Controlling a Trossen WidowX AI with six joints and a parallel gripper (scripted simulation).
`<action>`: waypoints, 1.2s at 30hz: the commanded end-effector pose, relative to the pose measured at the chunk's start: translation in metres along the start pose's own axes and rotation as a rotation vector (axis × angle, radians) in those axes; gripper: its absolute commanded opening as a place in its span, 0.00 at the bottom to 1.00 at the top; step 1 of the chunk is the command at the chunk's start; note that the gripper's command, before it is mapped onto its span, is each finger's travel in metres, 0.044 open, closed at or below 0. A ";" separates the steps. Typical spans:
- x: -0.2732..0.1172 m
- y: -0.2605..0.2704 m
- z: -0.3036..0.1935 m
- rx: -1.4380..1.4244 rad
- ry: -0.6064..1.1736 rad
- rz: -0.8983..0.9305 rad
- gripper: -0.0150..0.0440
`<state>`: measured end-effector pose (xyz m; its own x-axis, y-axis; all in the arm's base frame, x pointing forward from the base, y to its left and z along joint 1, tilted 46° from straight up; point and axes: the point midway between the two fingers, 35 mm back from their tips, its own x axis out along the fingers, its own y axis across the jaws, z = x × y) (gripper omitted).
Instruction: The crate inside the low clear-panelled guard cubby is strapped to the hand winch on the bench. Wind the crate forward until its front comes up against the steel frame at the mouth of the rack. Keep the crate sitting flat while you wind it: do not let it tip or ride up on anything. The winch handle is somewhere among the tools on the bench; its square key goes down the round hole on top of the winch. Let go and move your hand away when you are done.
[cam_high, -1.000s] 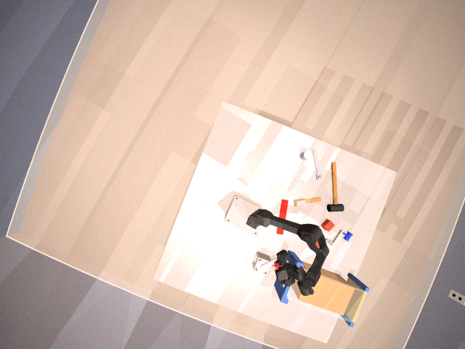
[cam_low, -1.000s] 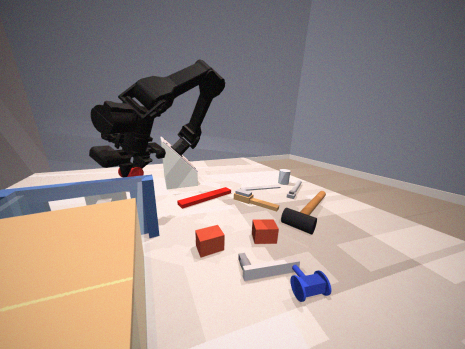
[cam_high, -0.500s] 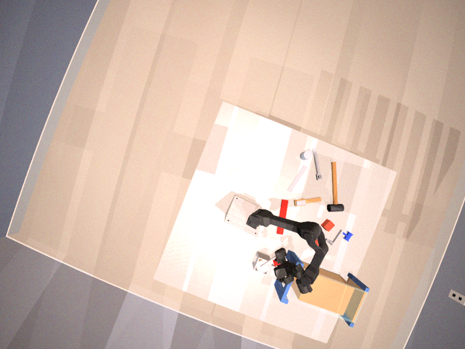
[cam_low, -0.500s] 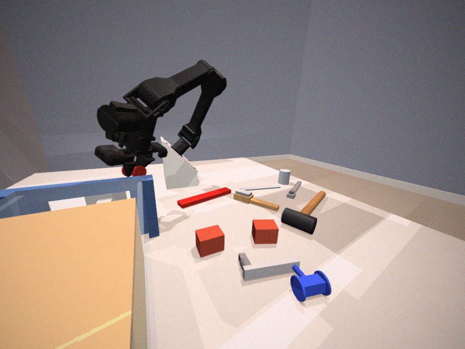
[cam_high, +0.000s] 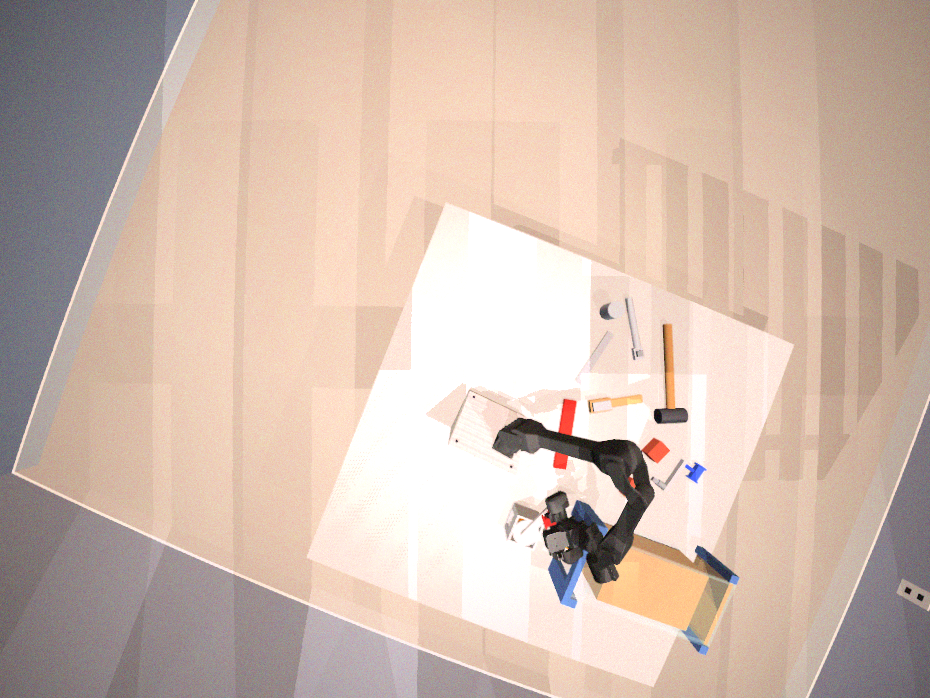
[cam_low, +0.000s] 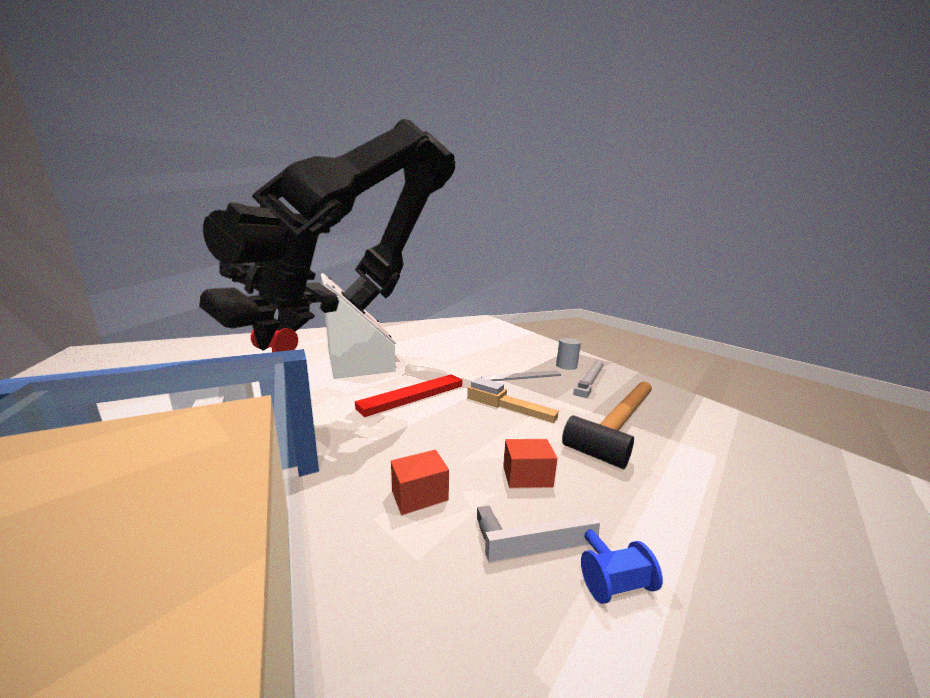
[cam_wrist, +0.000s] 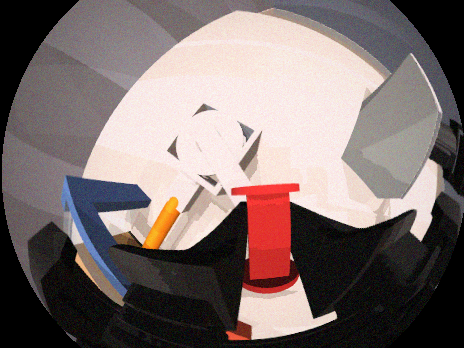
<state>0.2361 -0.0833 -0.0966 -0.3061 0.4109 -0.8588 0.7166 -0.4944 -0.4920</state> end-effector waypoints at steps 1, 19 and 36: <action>0.007 -0.016 0.010 0.012 -0.016 -0.043 0.25; 0.013 -0.029 0.024 0.012 -0.016 -0.044 0.25; 0.019 -0.038 0.040 0.013 -0.017 -0.044 0.25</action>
<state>0.2014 -0.0832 -0.0952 -0.2898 0.4326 -0.8538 0.7260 -0.4819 -0.4906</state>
